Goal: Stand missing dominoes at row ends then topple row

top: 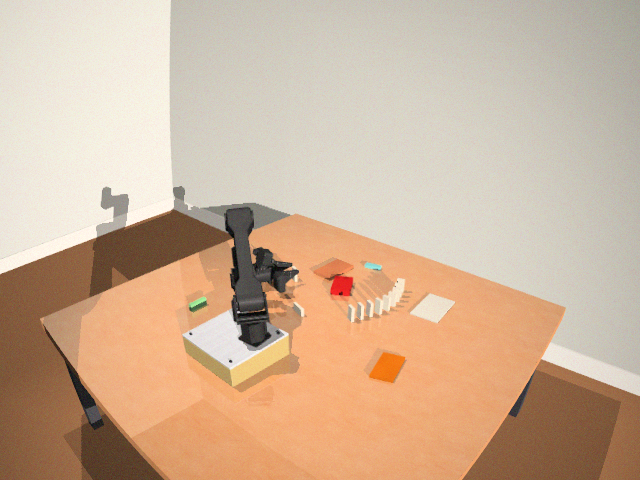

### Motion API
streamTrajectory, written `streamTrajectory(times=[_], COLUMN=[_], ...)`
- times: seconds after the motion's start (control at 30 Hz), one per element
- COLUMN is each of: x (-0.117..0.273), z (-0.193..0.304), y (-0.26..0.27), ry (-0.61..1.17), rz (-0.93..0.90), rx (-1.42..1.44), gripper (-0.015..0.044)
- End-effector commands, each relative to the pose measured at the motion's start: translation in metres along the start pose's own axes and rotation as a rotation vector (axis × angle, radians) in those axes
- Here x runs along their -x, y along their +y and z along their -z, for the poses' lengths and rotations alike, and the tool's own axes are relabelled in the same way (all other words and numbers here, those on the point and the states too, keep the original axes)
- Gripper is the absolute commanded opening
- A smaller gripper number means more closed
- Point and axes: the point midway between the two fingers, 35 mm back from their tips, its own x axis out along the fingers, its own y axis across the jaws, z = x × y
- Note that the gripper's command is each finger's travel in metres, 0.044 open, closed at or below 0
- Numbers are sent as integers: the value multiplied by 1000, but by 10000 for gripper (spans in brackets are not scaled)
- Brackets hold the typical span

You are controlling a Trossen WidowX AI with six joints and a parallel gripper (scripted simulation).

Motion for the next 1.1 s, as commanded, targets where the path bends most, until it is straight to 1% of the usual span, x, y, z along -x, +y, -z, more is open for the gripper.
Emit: streamTrajectory(times=[0.0, 0.1, 0.2, 0.37, 0.67, 0.8, 0.9, 1.07], x=[0, 0, 0, 0, -1, -21, -38, -68], z=[0, 0, -2, -48, -51, -58, -53, -41], y=[0, 0, 0, 1, 1, 18, 42, 75], ry=[-1, -1, -1, 0, 1, 34, 105, 333], rz=[0, 0, 0, 0, -2, -47, -113, -227], rx=[-3, -3, -3, -1, -1, 2, 45, 119], gripper=[370, 440, 440, 440, 440, 440, 440, 440])
